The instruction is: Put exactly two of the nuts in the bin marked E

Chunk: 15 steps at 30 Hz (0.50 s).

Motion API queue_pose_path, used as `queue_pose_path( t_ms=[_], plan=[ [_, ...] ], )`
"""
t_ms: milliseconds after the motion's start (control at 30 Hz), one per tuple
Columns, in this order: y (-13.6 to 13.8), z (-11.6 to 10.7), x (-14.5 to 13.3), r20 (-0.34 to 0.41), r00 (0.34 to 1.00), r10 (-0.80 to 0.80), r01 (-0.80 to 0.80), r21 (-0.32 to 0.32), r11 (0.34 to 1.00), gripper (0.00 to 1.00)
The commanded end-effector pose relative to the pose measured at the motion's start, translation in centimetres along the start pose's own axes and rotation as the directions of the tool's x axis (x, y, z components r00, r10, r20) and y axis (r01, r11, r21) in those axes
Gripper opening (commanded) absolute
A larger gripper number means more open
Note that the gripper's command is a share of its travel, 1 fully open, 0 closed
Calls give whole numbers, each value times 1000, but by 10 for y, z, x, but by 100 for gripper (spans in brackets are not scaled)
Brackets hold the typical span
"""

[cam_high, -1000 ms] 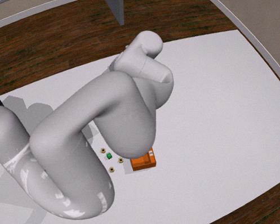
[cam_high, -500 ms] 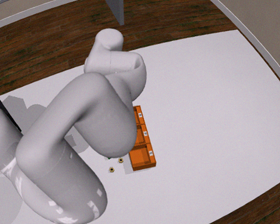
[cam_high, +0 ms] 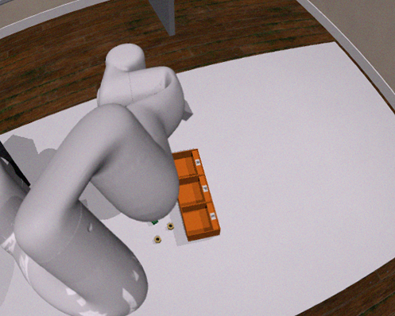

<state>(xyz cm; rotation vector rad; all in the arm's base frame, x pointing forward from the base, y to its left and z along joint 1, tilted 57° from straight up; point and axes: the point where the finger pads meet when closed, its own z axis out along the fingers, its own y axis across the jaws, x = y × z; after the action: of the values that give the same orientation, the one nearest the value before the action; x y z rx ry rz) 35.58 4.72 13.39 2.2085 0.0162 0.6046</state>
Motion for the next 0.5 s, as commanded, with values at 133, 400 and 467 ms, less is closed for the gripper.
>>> queue_pose_path(
  t_ms=[133, 400, 467],
  plan=[
    [27, 25, 19, -2, 995, 98, -98, 1, 995, 7],
    [70, 66, 49, -2, 995, 98, -98, 1, 995, 7],
    [70, 66, 49, -2, 995, 98, -98, 1, 995, 7]
  ],
)
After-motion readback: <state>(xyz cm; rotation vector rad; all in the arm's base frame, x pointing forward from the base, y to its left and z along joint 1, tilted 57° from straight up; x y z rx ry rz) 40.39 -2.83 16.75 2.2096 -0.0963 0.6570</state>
